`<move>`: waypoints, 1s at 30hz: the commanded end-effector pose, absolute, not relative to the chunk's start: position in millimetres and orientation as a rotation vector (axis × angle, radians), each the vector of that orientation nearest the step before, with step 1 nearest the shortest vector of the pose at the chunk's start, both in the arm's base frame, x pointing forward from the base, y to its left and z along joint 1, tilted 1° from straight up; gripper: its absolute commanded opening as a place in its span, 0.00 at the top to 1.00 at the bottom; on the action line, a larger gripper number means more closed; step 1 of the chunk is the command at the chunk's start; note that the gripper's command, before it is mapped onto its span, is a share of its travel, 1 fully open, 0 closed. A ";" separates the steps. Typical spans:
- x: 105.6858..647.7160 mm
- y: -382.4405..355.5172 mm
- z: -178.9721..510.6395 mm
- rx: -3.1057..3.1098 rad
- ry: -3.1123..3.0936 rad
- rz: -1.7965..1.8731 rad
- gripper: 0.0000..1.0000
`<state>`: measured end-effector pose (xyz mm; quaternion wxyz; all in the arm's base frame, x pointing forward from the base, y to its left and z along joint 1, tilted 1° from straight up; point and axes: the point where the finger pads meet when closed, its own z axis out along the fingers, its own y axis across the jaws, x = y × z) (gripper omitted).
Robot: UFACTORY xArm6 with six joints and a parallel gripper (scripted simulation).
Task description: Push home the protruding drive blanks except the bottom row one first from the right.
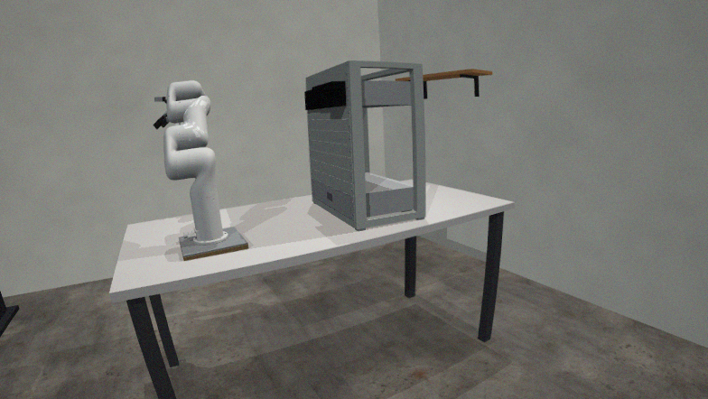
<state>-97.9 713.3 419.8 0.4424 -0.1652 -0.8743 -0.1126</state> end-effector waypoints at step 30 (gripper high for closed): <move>96.6 683.8 613.2 -1.068 -1.369 -0.427 0.00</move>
